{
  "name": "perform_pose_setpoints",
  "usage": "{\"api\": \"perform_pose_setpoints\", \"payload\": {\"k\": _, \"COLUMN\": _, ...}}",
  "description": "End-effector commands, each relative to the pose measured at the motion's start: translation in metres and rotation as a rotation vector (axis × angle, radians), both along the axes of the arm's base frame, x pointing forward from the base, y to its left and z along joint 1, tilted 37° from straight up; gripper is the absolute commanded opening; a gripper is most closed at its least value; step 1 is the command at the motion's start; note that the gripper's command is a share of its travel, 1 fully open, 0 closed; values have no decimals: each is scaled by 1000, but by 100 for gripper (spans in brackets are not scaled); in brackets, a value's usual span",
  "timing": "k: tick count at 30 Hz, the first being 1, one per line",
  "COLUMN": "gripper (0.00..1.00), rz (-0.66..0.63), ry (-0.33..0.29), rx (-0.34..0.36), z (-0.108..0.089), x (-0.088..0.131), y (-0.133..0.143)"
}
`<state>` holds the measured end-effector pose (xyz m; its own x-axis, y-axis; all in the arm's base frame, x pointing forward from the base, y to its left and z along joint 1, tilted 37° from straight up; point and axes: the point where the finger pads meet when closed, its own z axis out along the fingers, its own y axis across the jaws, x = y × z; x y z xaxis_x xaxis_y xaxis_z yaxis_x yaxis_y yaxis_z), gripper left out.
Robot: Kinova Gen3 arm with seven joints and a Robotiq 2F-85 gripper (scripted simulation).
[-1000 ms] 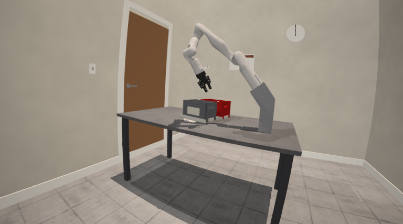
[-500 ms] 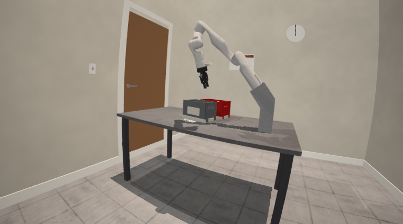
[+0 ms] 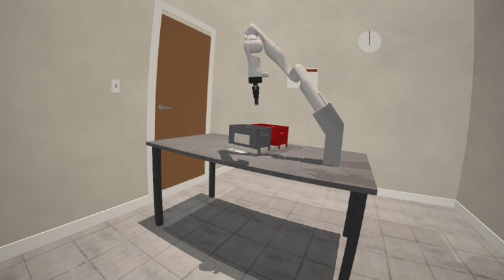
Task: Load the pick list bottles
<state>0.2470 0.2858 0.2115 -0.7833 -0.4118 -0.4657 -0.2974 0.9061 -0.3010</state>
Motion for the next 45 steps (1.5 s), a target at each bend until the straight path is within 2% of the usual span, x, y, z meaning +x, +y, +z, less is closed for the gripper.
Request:
{"api": "perform_pose_setpoints", "payload": {"k": 1, "gripper": 67, "rz": 50, "ry": -17, "rx": 2, "z": 4, "x": -10, "y": 14}}
{"api": "perform_pose_setpoints", "payload": {"k": 4, "gripper": 67, "rz": 146, "ry": -45, "rx": 6, "z": 7, "x": -19, "y": 26}}
{"api": "perform_pose_setpoints", "payload": {"k": 6, "gripper": 67, "rz": 146, "ry": -45, "rx": 6, "z": 7, "x": -19, "y": 26}}
{"api": "perform_pose_setpoints", "payload": {"k": 8, "gripper": 67, "rz": 210, "ry": -64, "rx": 9, "z": 10, "x": -26, "y": 33}}
{"api": "perform_pose_setpoints", "payload": {"k": 11, "gripper": 67, "rz": 210, "ry": -64, "rx": 9, "z": 13, "x": -35, "y": 44}}
{"api": "perform_pose_setpoints", "payload": {"k": 31, "gripper": 67, "rz": 210, "ry": -64, "rx": 9, "z": 13, "x": -35, "y": 44}}
{"api": "perform_pose_setpoints", "payload": {"k": 38, "gripper": 67, "rz": 20, "ry": -72, "rx": 144, "z": 20, "x": -9, "y": 23}}
{"api": "perform_pose_setpoints", "payload": {"k": 40, "gripper": 67, "rz": 20, "ry": -72, "rx": 144, "z": 20, "x": -9, "y": 23}}
{"api": "perform_pose_setpoints", "payload": {"k": 45, "gripper": 67, "rz": -117, "ry": -77, "rx": 239, "z": 24, "x": 11, "y": 8}}
